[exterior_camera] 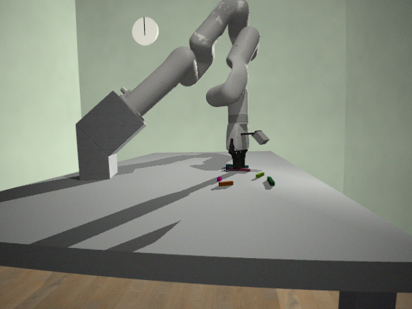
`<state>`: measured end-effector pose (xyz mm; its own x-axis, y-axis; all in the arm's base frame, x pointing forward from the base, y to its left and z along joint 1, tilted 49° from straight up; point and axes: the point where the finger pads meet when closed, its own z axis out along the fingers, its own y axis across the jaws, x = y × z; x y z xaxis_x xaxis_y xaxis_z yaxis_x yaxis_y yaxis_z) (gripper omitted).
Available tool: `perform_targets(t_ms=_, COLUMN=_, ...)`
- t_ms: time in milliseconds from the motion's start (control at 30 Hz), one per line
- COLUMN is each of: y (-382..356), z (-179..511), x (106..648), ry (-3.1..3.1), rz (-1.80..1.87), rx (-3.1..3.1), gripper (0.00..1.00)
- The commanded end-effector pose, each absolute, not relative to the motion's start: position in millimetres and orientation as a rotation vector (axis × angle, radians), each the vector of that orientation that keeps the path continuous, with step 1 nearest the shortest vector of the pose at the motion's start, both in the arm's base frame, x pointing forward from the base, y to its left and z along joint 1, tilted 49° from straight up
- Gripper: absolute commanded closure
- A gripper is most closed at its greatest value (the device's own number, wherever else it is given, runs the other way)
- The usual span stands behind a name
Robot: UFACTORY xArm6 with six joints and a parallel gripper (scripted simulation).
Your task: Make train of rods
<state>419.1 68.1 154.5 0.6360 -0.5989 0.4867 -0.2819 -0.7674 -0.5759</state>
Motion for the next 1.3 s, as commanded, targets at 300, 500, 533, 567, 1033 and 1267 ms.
perform_targets(t_ms=300, y=61.2, z=175.0, x=397.7, ry=0.691, rz=-0.947, rx=-2.405, gripper=0.76)
perform_targets(t_ms=500, y=57.2, z=186.3, x=385.2, ry=0.691, rz=-0.947, rx=-2.405, gripper=0.76)
perform_targets(t_ms=533, y=56.5, z=188.2, x=383.1, ry=0.691, rz=-0.947, rx=-2.405, gripper=0.76)
perform_targets(t_ms=567, y=55.8, z=190.2, x=381.0, ry=0.691, rz=-0.947, rx=-2.405, gripper=0.76)
perform_targets(t_ms=1033, y=49.4, z=208.3, x=361.2, ry=0.691, rz=-0.947, rx=-2.405, gripper=0.76)
perform_targets(t_ms=1267, y=48.6, z=210.6, x=358.6, ry=0.692, rz=-0.947, rx=-2.406, gripper=0.76)
